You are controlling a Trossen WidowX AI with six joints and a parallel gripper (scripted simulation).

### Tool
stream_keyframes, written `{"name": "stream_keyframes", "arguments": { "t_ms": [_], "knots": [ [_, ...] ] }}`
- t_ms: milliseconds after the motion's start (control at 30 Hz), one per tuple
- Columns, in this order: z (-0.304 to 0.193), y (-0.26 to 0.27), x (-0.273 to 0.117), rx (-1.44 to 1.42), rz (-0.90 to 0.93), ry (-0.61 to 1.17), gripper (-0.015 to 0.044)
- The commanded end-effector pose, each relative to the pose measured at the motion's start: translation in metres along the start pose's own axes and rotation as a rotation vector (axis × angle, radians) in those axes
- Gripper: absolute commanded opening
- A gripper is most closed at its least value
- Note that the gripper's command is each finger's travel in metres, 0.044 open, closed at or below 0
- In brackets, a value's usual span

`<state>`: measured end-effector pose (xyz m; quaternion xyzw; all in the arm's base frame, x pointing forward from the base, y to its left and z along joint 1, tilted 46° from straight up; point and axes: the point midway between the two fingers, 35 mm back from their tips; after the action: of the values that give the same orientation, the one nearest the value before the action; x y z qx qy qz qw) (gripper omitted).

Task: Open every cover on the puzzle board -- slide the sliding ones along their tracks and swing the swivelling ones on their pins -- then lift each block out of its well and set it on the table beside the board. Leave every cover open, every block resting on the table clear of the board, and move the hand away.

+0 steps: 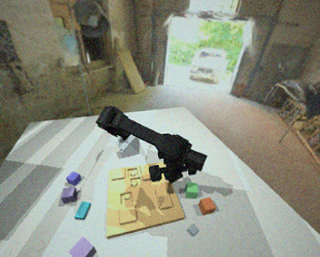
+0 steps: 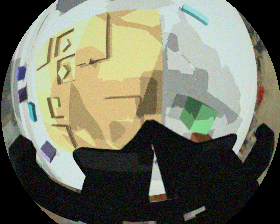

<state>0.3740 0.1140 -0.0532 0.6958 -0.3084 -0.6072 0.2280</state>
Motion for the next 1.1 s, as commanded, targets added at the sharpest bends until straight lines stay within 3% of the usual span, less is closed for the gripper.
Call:
{"name": "stream_keyframes", "arguments": {
  "t_ms": [0, 1067],
  "knots": [
    [0.0, 0.001, 0.001, -0.006, 0.005, 0.0, 0.0],
    [-0.002, 0.001, 0.027, -0.006, 0.005, 0.0, 0.0]
  ]
}}
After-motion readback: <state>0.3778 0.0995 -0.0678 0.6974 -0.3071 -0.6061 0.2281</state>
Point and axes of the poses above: the point midway between the two fingers, 35 mm back from their tips, its own x axis out along the fingers, its own y axis across the jaws, z = x × y, and after that the axes turned 1 degree about x, right-handed
